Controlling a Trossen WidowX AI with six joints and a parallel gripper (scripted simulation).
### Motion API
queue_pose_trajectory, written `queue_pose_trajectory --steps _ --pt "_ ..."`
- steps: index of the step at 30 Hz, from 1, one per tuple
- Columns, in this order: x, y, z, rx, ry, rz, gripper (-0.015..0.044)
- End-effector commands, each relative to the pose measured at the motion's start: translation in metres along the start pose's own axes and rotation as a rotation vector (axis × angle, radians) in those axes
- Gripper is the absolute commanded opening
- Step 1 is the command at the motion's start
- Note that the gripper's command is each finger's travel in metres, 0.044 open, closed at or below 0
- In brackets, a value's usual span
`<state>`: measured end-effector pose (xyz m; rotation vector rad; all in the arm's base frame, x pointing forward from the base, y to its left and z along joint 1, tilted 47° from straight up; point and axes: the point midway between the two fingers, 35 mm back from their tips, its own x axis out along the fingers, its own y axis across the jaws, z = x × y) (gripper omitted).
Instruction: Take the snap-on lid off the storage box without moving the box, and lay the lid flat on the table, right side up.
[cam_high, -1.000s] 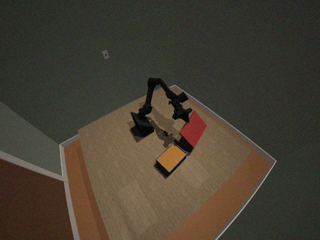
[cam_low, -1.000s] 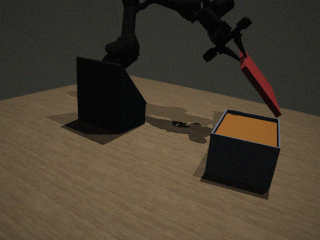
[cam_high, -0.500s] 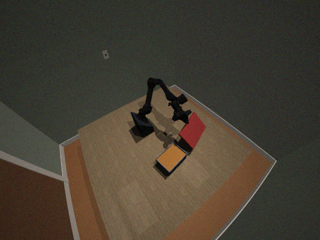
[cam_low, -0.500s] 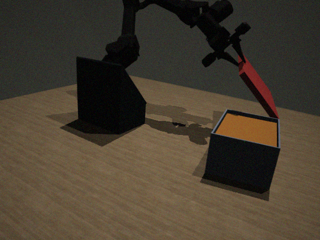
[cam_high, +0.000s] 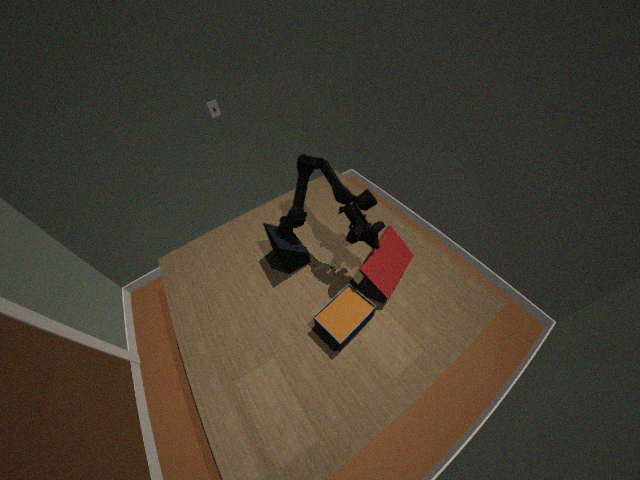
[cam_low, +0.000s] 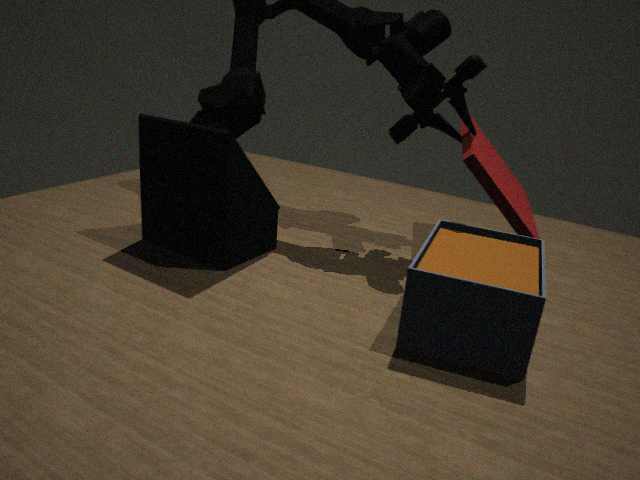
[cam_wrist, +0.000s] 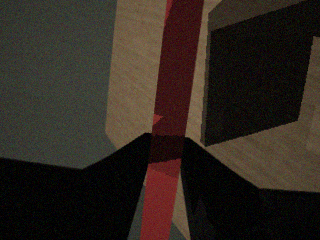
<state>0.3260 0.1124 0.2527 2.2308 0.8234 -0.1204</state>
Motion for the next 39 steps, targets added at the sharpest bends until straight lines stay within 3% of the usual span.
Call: queue_pose_trajectory --steps 1,39 --pt "0.002 0.001 0.0 0.003 -0.003 0.014 0.0" --pt "0.021 -0.022 0.0 0.004 -0.002 0.015 0.0"
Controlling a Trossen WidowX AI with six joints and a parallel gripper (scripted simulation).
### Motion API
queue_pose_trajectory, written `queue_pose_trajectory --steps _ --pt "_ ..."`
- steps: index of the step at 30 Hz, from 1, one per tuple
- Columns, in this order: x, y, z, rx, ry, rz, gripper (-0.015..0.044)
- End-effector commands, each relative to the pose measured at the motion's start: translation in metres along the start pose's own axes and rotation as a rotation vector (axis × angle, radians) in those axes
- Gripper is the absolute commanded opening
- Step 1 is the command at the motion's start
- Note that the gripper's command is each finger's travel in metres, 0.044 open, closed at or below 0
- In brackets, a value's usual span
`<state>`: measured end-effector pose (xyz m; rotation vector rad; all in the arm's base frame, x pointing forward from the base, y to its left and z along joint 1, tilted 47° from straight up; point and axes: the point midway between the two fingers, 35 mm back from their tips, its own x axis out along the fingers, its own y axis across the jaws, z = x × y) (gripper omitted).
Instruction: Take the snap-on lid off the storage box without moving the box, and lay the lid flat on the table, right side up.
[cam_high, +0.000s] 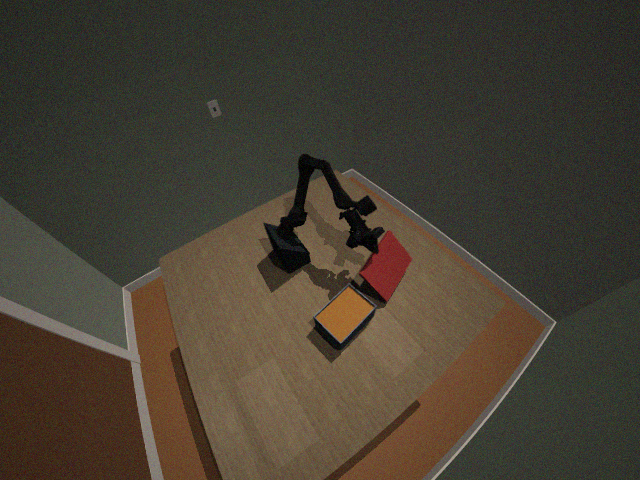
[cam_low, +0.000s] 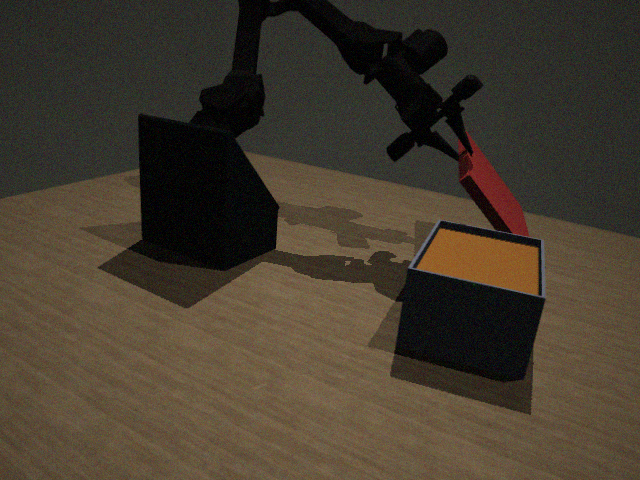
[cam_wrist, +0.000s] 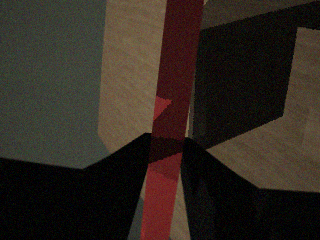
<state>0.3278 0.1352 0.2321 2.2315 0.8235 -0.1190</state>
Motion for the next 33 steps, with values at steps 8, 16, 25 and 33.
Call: queue_pose_trajectory --steps 8,16,25,33 --pt "0.005 -0.003 0.0 0.004 -0.003 0.014 0.0" --pt "0.01 -0.008 0.0 0.005 -0.003 0.014 0.0" --pt "0.014 -0.014 0.0 0.005 -0.003 0.015 0.0" --pt "0.018 -0.019 0.0 0.005 -0.002 0.015 0.0"
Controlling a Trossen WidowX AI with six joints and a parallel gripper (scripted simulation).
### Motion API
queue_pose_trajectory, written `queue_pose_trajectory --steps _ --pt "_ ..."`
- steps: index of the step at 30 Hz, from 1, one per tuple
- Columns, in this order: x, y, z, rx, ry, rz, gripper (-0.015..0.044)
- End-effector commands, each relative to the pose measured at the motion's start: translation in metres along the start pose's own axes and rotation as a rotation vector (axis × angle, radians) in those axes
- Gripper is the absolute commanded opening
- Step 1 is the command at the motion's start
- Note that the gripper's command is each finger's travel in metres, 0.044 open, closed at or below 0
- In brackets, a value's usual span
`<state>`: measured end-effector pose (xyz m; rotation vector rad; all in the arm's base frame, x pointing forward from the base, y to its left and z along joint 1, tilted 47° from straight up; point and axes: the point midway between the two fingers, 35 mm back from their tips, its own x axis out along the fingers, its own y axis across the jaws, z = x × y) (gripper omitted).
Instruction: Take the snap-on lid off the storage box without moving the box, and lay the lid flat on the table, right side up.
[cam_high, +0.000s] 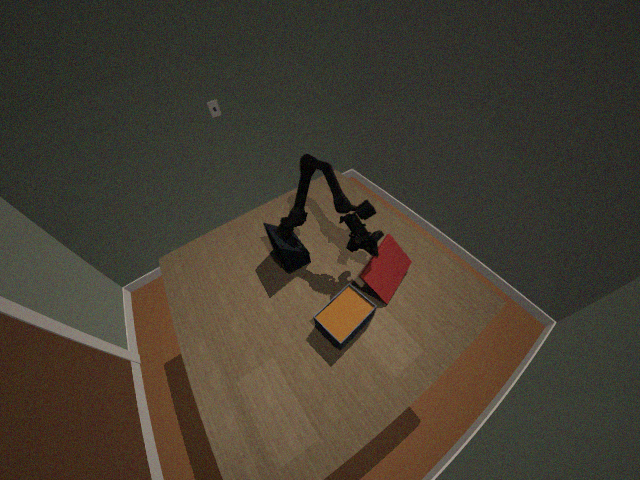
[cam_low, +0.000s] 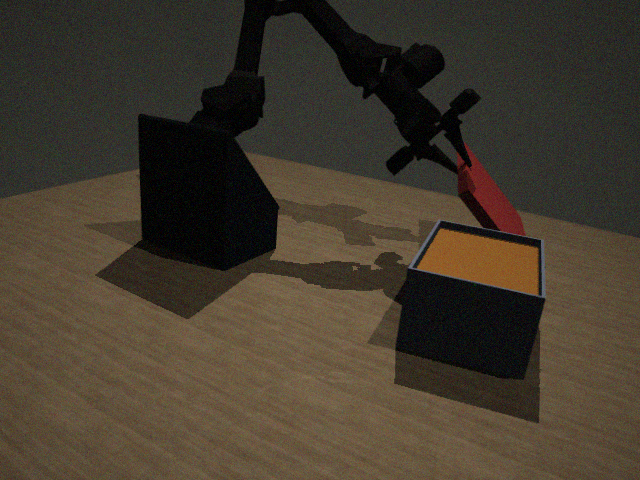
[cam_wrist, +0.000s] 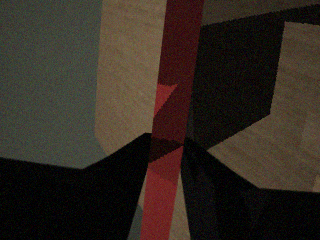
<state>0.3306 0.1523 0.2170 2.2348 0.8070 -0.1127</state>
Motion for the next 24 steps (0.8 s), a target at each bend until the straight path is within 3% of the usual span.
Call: queue_pose_trajectory --steps 1,24 --pt "0.003 -0.003 0.001 0.007 -0.001 0.001 0.0" --pt "0.015 -0.017 0.0 0.008 -0.001 0.001 0.0"
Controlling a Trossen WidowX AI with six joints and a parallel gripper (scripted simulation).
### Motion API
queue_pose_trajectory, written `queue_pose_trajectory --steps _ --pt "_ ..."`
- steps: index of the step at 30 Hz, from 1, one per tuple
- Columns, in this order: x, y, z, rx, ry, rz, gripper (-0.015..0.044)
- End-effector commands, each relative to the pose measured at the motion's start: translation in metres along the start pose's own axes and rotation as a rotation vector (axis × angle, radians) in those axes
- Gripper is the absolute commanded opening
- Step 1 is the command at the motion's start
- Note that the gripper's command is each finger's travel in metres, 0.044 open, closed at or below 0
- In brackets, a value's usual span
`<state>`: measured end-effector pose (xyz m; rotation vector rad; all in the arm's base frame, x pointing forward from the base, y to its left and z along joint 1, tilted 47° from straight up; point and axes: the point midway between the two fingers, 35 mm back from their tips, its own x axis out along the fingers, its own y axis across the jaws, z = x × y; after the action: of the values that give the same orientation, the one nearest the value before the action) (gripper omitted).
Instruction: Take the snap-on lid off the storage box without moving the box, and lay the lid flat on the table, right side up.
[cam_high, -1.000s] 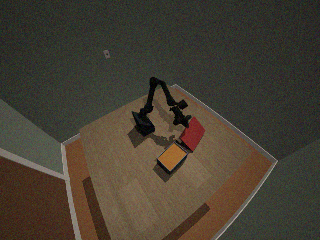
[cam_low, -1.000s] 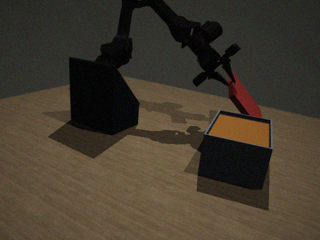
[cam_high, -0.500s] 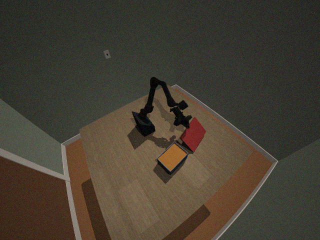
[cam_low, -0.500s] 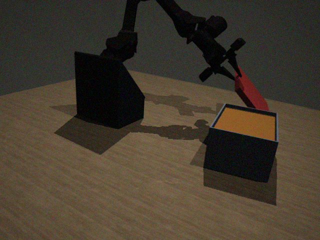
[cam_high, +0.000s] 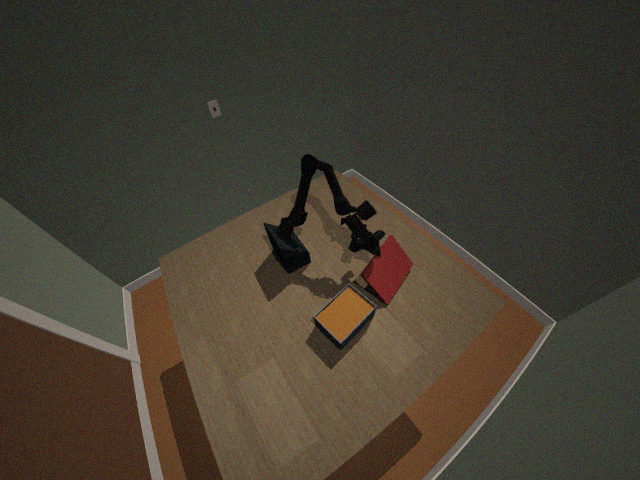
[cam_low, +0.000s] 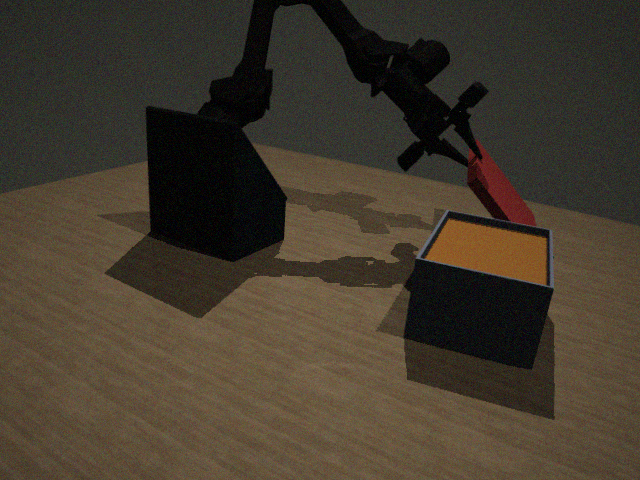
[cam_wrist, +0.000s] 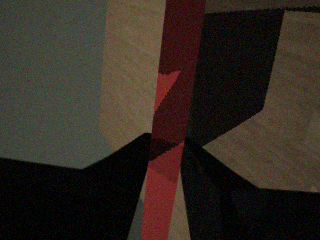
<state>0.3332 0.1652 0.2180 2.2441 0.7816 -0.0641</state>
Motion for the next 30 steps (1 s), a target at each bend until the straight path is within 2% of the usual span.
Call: queue_pose_trajectory --steps 1,30 --pt "0.006 -0.013 0.01 0.017 -0.027 -0.033 0.0" --pt "0.02 -0.031 0.01 0.018 -0.026 -0.033 0.0"
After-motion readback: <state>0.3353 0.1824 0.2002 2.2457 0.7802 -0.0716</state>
